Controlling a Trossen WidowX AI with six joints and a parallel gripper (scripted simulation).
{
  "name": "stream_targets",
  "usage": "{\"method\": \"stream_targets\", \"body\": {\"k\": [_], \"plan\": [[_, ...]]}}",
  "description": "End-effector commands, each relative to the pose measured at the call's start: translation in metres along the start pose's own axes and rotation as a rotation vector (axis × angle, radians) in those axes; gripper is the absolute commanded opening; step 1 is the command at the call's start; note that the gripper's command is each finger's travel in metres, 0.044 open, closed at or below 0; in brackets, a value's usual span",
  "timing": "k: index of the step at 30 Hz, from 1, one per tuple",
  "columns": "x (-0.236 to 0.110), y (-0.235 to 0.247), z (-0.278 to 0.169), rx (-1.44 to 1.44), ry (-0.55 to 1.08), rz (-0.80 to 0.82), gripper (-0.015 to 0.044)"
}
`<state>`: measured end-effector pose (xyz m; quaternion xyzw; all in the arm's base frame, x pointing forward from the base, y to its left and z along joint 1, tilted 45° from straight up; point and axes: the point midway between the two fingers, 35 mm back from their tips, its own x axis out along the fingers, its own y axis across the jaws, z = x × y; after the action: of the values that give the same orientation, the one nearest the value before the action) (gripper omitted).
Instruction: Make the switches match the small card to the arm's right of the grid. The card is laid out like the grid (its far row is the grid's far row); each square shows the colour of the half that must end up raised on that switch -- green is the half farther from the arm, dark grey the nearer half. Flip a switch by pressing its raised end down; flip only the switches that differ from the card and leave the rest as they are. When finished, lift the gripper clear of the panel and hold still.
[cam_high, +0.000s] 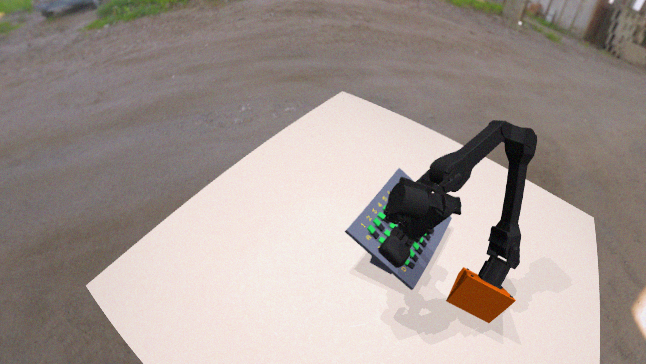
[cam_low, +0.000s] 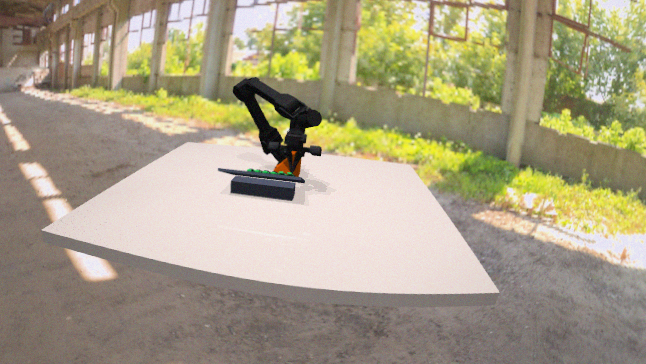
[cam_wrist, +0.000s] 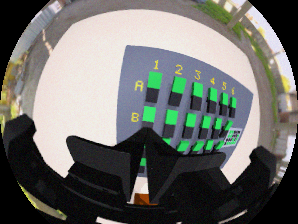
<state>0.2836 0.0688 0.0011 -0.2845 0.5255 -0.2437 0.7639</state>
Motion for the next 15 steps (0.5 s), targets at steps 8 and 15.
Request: {"method": "stream_targets", "body": {"k": [8, 15], "plan": [[0.0018, -0.0002, 0.0001, -0.003, -0.002, -0.003, 0.0000], [0.0027, -0.0003, 0.0001, -0.003, -0.002, -0.003, 0.0000]]}}
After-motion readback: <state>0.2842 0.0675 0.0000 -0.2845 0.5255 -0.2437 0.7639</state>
